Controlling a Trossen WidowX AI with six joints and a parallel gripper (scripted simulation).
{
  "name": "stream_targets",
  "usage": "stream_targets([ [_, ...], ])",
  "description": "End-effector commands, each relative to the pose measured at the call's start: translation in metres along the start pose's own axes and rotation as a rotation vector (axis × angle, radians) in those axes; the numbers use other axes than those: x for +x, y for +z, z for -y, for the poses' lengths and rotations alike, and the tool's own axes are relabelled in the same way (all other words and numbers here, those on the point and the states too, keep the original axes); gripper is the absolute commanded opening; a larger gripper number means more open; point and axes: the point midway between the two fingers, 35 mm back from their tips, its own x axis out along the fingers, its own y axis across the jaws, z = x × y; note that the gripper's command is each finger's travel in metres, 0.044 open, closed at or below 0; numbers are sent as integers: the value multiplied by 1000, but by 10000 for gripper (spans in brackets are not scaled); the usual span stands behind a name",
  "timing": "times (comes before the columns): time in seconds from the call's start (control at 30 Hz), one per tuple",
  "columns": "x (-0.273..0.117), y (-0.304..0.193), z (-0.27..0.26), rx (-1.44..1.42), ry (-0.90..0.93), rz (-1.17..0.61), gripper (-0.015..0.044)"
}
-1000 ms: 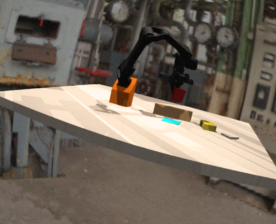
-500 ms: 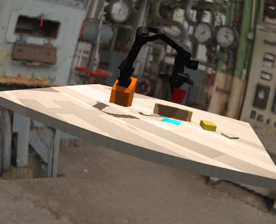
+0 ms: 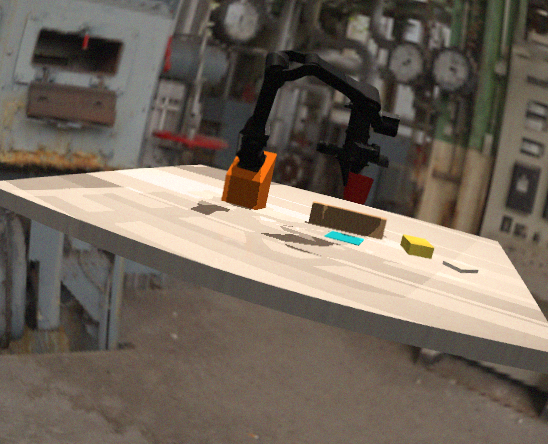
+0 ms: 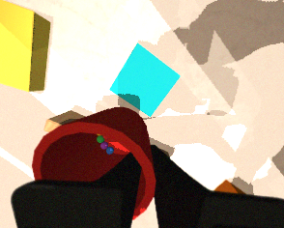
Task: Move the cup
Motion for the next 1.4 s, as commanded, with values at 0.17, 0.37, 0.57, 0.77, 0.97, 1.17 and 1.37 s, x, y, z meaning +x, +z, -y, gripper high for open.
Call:
stream_targets([
  [0.17,0,26,12,-2,-3,3,0],
  [0.37,1,42,19,-2,-3,4,0],
  [0.57,1,55,26,-2,-4,5,0],
  [0.77,5,55,26,-2,-4,5,0],
  [0.97,14,55,25,-1,-4,5,0],
  [1.17,22,55,25,-1,-3,5,0],
  [1.37,30,55,25,-1,-3,5,0],
])
